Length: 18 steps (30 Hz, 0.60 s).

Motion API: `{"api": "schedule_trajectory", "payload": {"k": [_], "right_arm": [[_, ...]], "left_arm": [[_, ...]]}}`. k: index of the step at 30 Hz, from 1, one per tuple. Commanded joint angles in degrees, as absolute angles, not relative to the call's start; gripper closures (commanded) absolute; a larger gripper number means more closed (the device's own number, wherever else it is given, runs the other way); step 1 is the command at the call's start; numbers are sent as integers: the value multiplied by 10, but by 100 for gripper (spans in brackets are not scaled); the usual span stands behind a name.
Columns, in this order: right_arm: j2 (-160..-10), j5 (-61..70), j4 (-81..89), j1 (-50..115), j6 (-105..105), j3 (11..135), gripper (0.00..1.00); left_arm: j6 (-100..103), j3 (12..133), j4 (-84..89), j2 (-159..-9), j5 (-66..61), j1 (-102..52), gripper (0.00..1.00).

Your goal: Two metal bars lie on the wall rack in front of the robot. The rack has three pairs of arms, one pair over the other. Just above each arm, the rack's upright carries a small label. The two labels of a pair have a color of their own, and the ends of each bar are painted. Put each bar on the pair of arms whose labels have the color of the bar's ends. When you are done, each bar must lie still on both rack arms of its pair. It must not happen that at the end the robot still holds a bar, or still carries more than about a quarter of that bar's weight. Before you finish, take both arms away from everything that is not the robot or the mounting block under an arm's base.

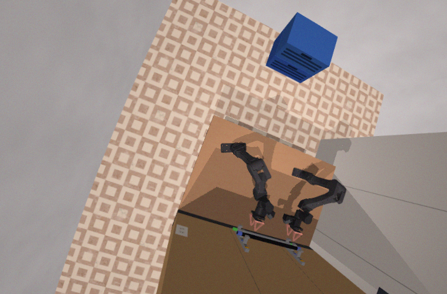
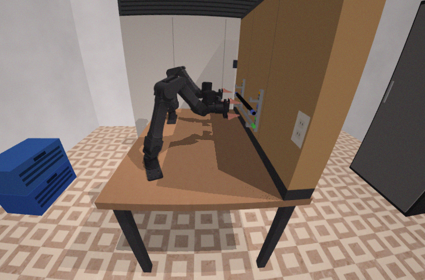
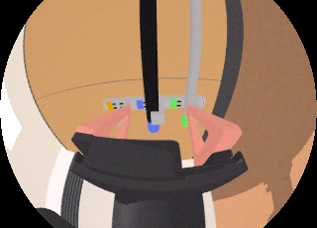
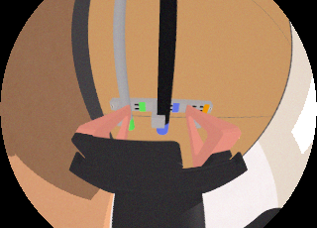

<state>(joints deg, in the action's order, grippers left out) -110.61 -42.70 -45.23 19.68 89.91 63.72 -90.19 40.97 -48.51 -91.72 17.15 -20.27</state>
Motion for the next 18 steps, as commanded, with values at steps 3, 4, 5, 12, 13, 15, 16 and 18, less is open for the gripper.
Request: {"api": "schedule_trajectory", "payload": {"k": [3, 4, 5, 12, 13, 15, 16, 18], "right_arm": [[-1088, -430, -456, 204, 899, 631, 21], [-1088, -431, -456, 204, 899, 631, 21], [-1088, -431, -456, 204, 899, 630, 20], [-1086, -432, -457, 206, 899, 628, 17], [-1086, -432, -457, 206, 899, 628, 16], [-1086, -432, -457, 206, 899, 628, 16], [-1086, -432, -457, 206, 899, 628, 16], [-1085, -433, -457, 206, 899, 627, 15]], "left_arm": [[-900, 405, -498, -901, 177, -211, 21], [-900, 404, -498, -901, 177, -211, 20], [-900, 404, -498, -900, 178, -211, 20], [-900, 402, -498, -898, 178, -212, 16], [-900, 401, -498, -897, 178, -212, 16], [-900, 401, -498, -897, 178, -212, 15], [-900, 401, -498, -897, 178, -212, 15], [-900, 400, -498, -896, 179, -212, 14]]}}
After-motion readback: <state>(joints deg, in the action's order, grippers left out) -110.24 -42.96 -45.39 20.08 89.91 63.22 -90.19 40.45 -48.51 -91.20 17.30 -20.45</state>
